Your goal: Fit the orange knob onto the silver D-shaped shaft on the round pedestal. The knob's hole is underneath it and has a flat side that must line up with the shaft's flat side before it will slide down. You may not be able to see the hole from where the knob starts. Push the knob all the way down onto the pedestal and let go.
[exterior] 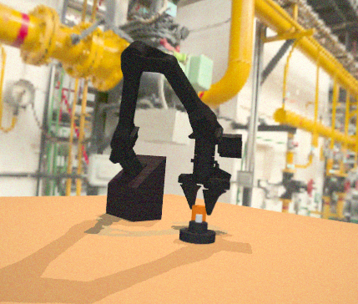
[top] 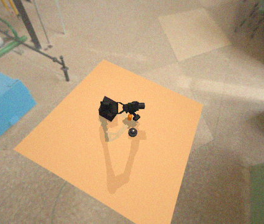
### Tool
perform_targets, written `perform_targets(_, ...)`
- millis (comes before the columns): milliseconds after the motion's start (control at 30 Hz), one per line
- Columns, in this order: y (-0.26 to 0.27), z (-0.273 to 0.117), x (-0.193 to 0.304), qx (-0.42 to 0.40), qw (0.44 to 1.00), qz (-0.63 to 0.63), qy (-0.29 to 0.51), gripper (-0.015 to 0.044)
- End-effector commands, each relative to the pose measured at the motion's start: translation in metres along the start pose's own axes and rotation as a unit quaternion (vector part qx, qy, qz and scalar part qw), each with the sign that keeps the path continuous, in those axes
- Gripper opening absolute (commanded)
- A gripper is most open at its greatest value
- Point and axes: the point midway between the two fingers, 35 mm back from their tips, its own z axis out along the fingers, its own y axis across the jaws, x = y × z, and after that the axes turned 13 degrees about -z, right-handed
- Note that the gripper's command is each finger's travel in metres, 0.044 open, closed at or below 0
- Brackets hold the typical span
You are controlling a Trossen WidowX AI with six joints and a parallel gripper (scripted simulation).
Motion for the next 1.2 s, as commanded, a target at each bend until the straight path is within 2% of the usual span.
perform_targets(0, 0.000, 0.007, 0.001, 0.002, 1.000, -0.003, 0.002, 0.0440)
perform_targets(633, 0.002, 0.034, 0.003, 0.001, 1.000, -0.003, 0.004, 0.0440)
perform_targets(967, 0.002, 0.034, 0.003, 0.001, 1.000, -0.003, 0.004, 0.0177)
perform_targets(1167, 0.002, 0.034, 0.003, 0.001, 1.000, -0.003, 0.004, 0.0138)
